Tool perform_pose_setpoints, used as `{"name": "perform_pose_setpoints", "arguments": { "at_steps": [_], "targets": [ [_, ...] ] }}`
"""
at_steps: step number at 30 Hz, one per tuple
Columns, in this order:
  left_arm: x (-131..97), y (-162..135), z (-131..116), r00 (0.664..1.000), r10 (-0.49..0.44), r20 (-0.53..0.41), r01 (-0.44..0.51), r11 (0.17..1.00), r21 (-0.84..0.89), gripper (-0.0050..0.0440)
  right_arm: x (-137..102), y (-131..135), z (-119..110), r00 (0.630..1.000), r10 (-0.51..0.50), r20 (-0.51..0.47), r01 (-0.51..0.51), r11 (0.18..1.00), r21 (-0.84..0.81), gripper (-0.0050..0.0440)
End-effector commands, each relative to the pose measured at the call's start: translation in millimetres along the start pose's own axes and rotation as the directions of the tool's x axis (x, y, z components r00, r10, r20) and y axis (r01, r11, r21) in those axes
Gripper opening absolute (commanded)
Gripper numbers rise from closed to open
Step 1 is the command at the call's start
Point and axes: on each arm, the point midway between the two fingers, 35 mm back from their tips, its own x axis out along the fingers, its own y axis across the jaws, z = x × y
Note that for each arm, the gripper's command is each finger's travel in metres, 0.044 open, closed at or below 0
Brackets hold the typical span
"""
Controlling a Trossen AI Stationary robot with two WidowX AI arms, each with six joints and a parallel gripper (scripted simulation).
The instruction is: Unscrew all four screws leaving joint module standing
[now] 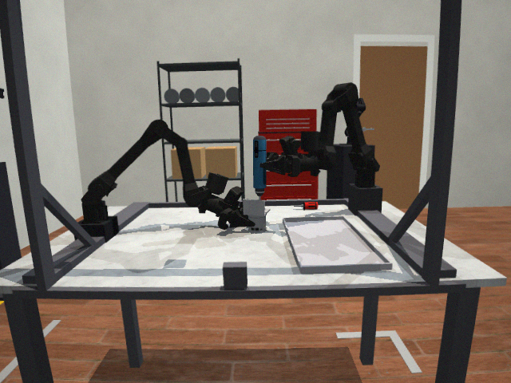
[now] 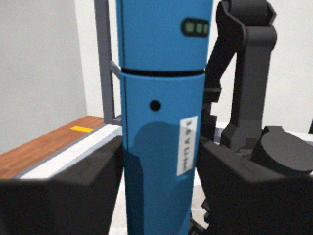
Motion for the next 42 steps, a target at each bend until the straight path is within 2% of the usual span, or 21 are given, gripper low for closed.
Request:
{"name": "perform_pose_setpoints", "arguments": {
  "at_steps": [1,4,11,42],
  "targets": [
    [0,3,15,1.0,0.003,0.027,-0.004,1.0,0.023,0.0243,-2,-2,-14,0.999,-0.002,-0.043,0.002,1.0,-0.012,0.016],
    [0,3,15,1.0,0.003,0.027,-0.004,1.0,0.023,0.0243,-3,-2,-3,0.999,-0.001,-0.04,0.001,1.0,-0.006,0.016],
    [0,3,15,1.0,0.003,0.027,-0.004,1.0,0.023,0.0243,0,-2,-11,0.999,-0.003,-0.054,0.002,1.0,-0.009,0.016],
    [0,3,15,1.0,0.003,0.027,-0.004,1.0,0.023,0.0243,-2,-3,-6,0.999,-0.002,-0.053,0.002,1.0,-0.009,0.016]
  ]
}}
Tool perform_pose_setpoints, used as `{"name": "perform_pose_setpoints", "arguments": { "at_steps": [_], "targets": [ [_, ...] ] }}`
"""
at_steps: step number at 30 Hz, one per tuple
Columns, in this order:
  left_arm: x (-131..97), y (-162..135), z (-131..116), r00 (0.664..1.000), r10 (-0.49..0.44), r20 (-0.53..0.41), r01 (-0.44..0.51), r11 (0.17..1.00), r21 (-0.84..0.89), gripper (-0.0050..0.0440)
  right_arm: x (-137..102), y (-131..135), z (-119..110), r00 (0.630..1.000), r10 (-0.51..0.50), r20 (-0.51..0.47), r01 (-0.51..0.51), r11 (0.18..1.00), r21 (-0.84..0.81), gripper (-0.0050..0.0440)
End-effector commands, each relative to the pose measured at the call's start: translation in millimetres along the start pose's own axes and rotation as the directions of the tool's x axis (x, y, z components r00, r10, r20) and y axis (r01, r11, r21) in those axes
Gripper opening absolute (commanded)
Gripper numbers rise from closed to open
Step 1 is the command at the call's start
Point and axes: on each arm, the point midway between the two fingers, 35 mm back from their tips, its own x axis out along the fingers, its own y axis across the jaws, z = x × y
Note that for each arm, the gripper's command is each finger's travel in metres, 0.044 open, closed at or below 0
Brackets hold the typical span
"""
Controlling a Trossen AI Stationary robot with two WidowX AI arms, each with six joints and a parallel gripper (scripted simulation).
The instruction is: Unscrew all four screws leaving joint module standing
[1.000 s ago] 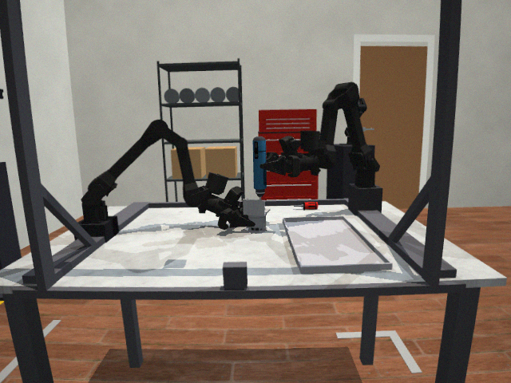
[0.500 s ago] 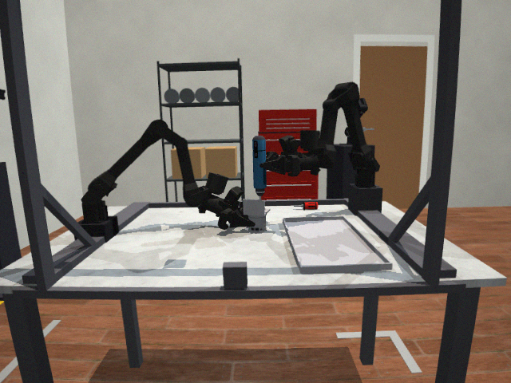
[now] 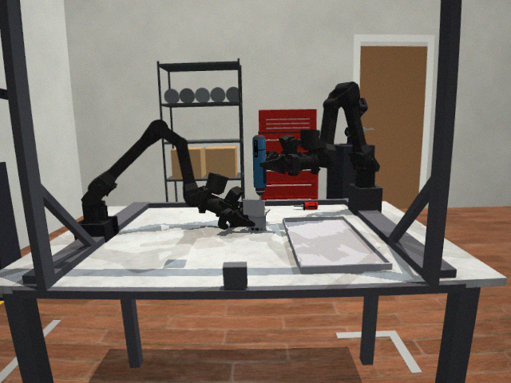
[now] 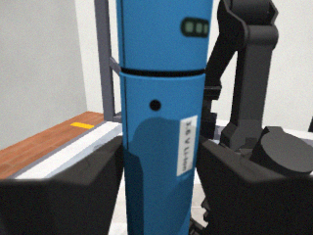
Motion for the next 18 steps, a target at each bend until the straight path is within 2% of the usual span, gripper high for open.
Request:
{"name": "perform_pose_setpoints", "arguments": {
  "at_steps": [1,18],
  "targets": [
    [0.3,3.0,15.2,1.0,0.003,0.027,-0.004,1.0,0.023,0.0243,-2.5,-2.8,-8.4,0.999,-0.003,-0.032,0.003,1.0,-0.005,0.016],
    [0.3,3.0,15.2,1.0,0.003,0.027,-0.004,1.0,0.023,0.0243,0.0,-2.2,-3.8,1.0,-0.003,-0.023,0.003,1.0,-0.003,0.016]
  ]
}}
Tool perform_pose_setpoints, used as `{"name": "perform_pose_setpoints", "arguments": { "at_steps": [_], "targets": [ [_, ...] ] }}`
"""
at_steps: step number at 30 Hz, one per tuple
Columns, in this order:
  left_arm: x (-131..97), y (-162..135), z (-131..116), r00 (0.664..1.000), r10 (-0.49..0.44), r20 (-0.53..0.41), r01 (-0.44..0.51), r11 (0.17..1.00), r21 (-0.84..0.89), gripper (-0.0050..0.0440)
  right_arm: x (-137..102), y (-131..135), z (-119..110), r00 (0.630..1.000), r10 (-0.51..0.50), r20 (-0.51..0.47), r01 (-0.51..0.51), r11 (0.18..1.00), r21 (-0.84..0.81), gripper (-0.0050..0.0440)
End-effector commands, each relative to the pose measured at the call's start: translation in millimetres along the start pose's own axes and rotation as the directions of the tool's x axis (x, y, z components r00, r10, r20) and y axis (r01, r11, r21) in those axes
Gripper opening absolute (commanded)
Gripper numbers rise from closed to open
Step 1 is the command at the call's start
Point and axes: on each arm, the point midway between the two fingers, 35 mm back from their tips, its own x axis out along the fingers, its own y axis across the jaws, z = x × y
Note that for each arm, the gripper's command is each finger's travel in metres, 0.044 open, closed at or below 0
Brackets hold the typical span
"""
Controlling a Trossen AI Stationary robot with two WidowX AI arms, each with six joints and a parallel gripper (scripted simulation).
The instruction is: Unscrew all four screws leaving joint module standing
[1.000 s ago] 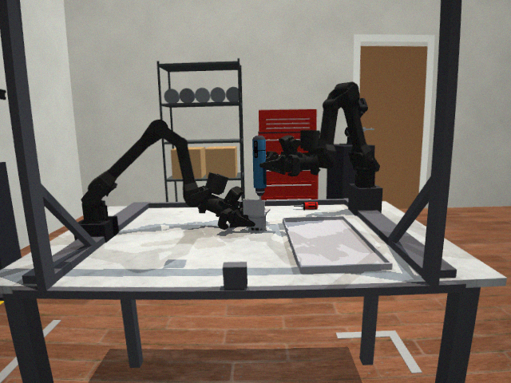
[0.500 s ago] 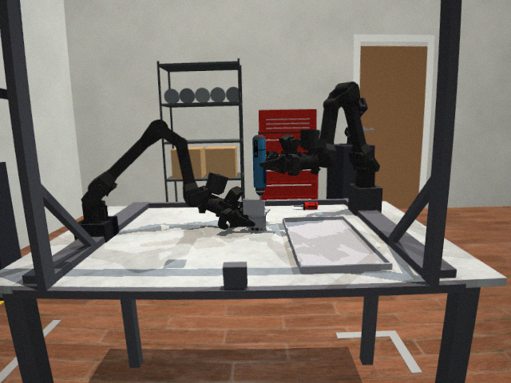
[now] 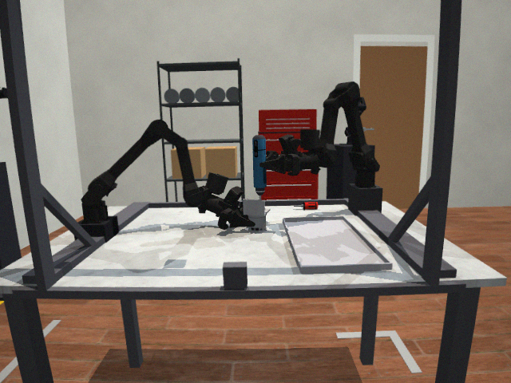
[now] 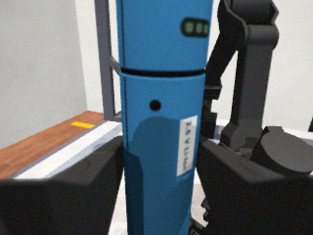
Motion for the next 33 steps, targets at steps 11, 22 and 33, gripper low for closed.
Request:
{"name": "perform_pose_setpoints", "arguments": {
  "at_steps": [11,22,33],
  "targets": [
    [0,3,15,1.0,0.003,0.027,-0.004,1.0,0.023,0.0243,1,-2,-12,0.999,-0.004,-0.033,0.004,1.0,0.0,0.016],
    [0,3,15,1.0,0.003,0.027,-0.004,1.0,0.023,0.0243,1,-2,-5,1.0,-0.004,-0.02,0.004,1.0,0.002,0.016],
    [0,3,15,1.0,0.003,0.027,-0.004,1.0,0.023,0.0243,0,-2,18,1.0,-0.004,-0.008,0.004,1.0,0.004,0.016]
  ]
}}
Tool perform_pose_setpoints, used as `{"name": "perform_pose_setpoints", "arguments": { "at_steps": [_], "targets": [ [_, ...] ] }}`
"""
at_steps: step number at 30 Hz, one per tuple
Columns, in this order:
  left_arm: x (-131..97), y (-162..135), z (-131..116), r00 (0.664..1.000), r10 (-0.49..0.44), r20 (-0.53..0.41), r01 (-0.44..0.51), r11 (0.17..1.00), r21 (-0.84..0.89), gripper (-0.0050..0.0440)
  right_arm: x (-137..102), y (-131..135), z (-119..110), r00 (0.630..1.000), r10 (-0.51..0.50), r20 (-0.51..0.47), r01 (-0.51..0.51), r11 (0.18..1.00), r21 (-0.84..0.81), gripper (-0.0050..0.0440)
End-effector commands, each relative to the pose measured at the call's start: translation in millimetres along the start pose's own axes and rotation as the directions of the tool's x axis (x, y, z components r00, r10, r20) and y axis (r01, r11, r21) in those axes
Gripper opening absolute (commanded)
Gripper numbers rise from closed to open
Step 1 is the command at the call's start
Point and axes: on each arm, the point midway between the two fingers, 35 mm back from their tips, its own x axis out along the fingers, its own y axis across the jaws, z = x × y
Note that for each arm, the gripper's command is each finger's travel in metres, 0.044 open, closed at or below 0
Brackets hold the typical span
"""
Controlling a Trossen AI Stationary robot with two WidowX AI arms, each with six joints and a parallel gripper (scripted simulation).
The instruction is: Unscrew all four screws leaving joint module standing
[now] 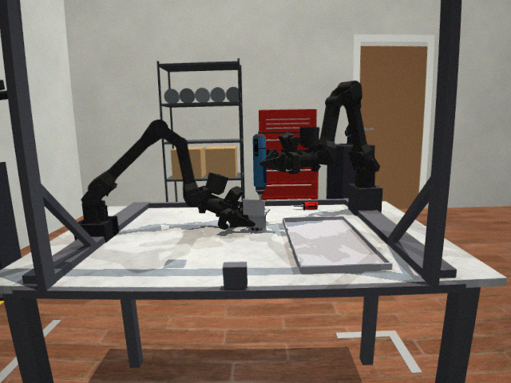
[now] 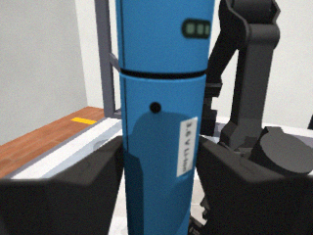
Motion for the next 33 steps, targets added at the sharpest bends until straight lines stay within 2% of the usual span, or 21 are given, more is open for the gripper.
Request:
{"name": "perform_pose_setpoints", "arguments": {
  "at_steps": [1,11,18,29,33],
  "targets": [
    [0,3,15,1.0,0.003,0.027,-0.004,1.0,0.023,0.0243,0,-2,14,1.0,-0.005,0.016,0.005,1.0,0.006,0.016],
    [0,3,15,1.0,0.003,0.027,-0.004,1.0,0.023,0.0243,0,-3,13,1.0,-0.006,0.012,0.006,1.0,0.004,0.016],
    [-4,3,18,1.0,0.003,0.031,-0.004,1.0,0.027,0.04,1,-2,10,1.0,-0.005,0.006,0.005,1.0,0.001,0.016],
    [-24,3,19,0.999,0.004,0.032,-0.005,0.999,0.033,0.04,1,-2,10,1.0,-0.005,0.006,0.005,1.0,0.001,0.016],
    [-50,3,17,1.0,0.004,0.03,-0.005,0.999,0.033,0.04,1,-2,10,1.0,-0.005,0.006,0.005,1.0,0.001,0.016]
  ]
}}
